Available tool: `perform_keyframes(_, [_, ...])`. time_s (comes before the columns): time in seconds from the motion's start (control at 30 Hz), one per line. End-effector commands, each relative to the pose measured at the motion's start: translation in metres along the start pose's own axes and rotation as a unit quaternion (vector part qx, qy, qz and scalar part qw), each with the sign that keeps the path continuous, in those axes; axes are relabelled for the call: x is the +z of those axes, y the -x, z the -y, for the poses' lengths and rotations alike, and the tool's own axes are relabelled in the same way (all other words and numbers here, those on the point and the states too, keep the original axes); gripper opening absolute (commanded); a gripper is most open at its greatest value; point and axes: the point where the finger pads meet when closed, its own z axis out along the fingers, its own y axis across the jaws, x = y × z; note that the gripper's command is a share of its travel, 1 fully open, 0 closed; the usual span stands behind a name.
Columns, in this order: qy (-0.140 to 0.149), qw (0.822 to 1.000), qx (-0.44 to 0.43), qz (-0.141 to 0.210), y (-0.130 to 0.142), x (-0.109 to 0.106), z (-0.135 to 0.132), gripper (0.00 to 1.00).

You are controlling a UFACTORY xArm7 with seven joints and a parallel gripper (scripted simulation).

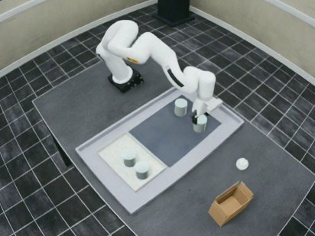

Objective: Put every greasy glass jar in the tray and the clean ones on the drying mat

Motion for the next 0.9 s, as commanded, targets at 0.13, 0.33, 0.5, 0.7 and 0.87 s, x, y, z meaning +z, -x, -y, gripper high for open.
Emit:
perform_keyframes(0.13, [-0.001, 1.000, 0.000, -0.003, -0.002, 0.013, 0.001, 1.00])
perform_keyframes(0.33, [-0.001, 1.000, 0.000, -0.003, -0.002, 0.023, 0.001, 1.00])
perform_keyframes(0.5, [-0.001, 1.000, 0.000, -0.003, -0.002, 0.033, 0.001, 1.00])
perform_keyframes(0.7, [-0.001, 1.000, 0.000, -0.003, -0.002, 0.035, 0.001, 1.00])
perform_keyframes(0.87, [-0.001, 1.000, 0.000, -0.003, -0.002, 0.035, 0.001, 0.92])
